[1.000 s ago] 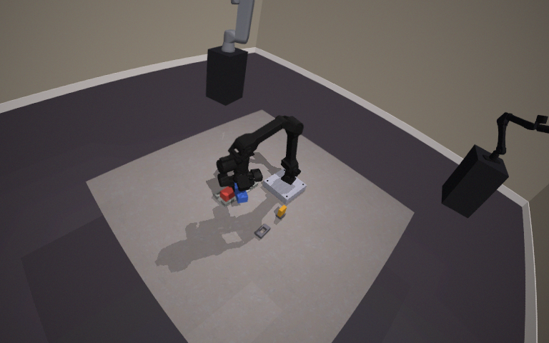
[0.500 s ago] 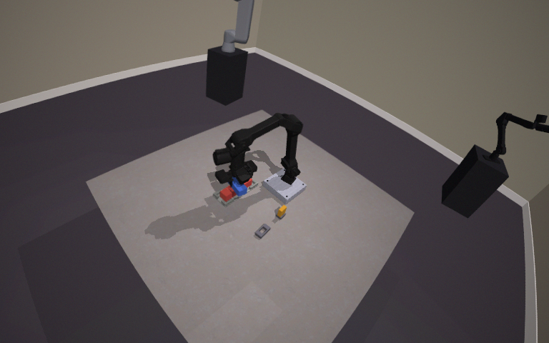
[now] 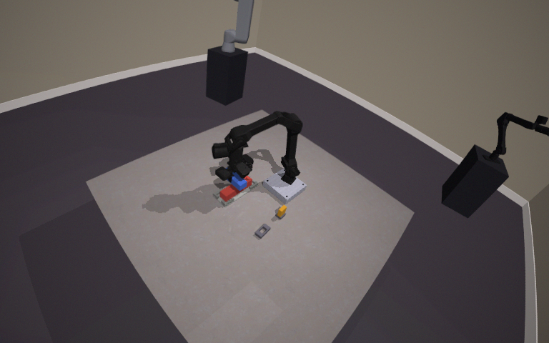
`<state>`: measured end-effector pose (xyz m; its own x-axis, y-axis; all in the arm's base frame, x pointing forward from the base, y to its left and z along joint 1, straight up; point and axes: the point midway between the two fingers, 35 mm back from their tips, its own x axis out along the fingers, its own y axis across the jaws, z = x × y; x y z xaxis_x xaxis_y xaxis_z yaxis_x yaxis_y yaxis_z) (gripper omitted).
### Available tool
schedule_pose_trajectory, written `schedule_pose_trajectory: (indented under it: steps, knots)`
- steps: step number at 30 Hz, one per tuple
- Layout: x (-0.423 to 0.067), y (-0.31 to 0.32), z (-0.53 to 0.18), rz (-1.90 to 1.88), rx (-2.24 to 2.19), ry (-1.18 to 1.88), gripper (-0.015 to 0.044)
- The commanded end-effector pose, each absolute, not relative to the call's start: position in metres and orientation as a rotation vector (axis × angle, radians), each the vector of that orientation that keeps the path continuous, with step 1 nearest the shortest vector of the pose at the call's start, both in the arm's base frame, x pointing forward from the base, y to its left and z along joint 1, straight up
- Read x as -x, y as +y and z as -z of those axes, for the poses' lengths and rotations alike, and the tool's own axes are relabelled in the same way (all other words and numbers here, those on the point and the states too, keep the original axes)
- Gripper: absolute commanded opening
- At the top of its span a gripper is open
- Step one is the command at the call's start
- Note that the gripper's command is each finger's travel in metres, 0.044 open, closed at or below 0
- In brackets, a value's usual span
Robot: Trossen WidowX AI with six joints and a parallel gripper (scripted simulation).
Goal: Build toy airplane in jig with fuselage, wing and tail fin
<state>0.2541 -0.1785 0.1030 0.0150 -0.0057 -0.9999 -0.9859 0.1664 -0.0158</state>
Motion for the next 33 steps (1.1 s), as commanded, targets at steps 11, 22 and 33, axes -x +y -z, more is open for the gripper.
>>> schedule_pose_trajectory:
  steps: [11,22,33]
  knots:
    - [-0.253,-0.18,-0.104,-1.079,1.113,1.27,0.0195]
    - [-0.254,-0.181,-0.096,-1.079,1.113,1.27,0.0195]
    - [-0.254,-0.181,-0.079,-1.079,1.113,1.27,0.0195]
